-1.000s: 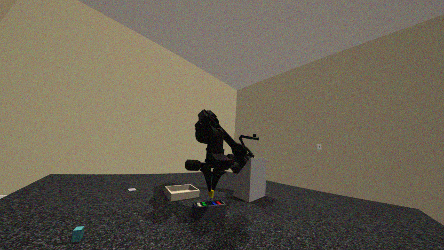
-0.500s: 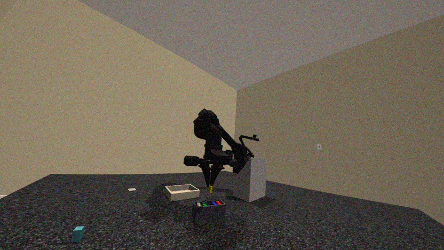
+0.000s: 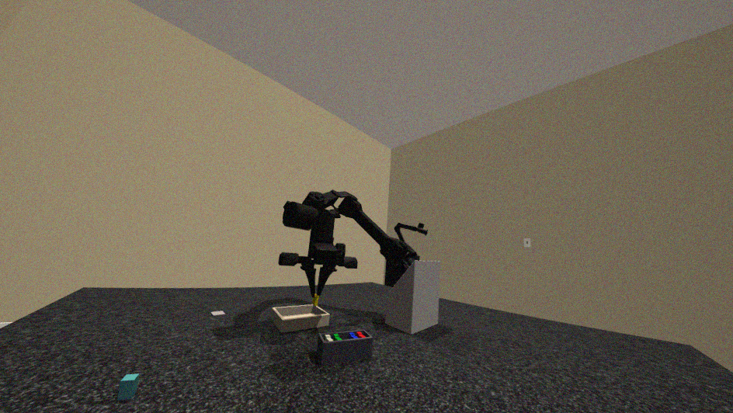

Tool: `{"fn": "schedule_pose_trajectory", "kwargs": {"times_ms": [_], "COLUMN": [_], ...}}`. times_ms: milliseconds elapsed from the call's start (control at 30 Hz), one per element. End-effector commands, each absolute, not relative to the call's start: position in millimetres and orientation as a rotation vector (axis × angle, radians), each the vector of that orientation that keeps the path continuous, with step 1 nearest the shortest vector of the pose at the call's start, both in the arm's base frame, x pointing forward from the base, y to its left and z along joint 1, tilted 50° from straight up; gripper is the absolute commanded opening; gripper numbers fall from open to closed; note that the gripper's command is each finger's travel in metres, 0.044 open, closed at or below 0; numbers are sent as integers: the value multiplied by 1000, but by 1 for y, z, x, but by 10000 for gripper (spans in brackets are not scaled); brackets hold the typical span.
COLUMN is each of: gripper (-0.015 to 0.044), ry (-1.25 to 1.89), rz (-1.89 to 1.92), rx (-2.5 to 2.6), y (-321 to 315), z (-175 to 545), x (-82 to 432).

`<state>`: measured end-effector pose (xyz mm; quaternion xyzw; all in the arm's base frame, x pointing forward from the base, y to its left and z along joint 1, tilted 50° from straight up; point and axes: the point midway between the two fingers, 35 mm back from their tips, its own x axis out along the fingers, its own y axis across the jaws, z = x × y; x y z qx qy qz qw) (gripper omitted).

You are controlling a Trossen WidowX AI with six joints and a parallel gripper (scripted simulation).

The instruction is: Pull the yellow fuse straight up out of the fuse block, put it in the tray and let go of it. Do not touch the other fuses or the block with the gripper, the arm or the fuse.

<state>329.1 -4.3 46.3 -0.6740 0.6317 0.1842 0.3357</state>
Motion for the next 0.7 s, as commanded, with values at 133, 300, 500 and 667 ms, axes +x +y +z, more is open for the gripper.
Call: {"fn": "schedule_pose_trajectory", "kwargs": {"times_ms": [133, 300, 500, 667], "gripper": [0, 0, 0, 0], "ry": [1644, 1653, 1656, 1656], "rz": [465, 452, 447, 447], "rx": [-1770, -1777, -1780, -1779], "y": [-40, -65, -73, -78], "z": [90, 117, 125, 120], "x": [331, 326, 324, 325]}}
